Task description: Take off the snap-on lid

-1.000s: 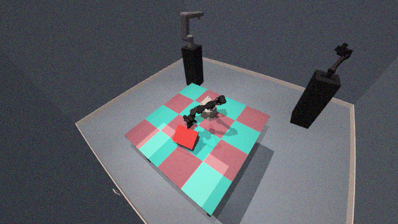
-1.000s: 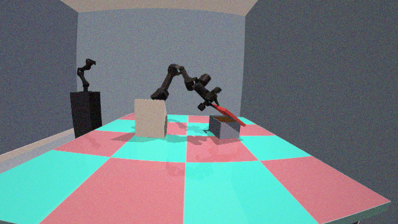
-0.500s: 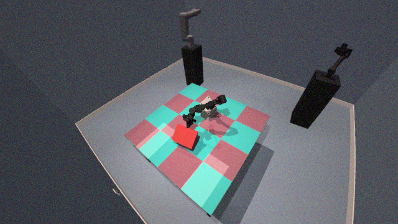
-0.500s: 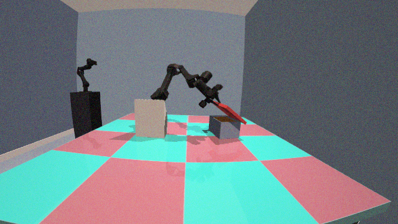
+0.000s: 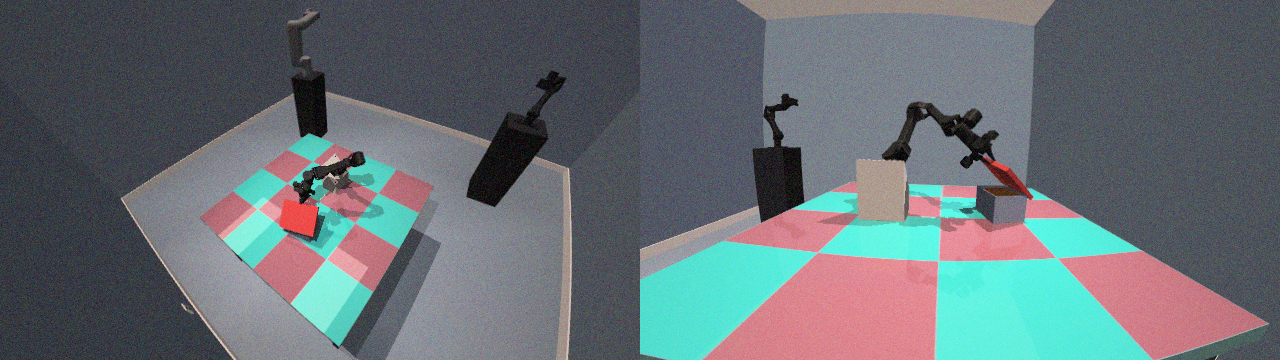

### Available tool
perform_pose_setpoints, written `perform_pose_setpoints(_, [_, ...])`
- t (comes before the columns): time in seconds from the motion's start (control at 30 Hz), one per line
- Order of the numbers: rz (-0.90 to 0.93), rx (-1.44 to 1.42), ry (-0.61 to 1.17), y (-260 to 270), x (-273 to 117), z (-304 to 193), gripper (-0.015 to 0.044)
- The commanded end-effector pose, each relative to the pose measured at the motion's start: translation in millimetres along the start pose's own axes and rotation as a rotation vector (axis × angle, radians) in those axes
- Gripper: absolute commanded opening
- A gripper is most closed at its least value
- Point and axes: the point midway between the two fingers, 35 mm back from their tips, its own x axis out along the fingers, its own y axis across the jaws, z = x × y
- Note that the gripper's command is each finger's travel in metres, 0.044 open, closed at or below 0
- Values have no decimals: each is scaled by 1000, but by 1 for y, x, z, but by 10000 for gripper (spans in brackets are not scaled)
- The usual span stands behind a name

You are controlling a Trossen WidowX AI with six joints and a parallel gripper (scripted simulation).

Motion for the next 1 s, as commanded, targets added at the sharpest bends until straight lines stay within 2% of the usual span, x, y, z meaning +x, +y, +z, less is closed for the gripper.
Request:
perform_pose_setpoints(0.0, [18,-25,7,13,-7,-4,0])
perform_pose_setpoints(0.6, [18,-26,6,17,-12,-4,0])
perform_pose_setpoints(0.97, [18,-24,7,11,-12,-26,0])
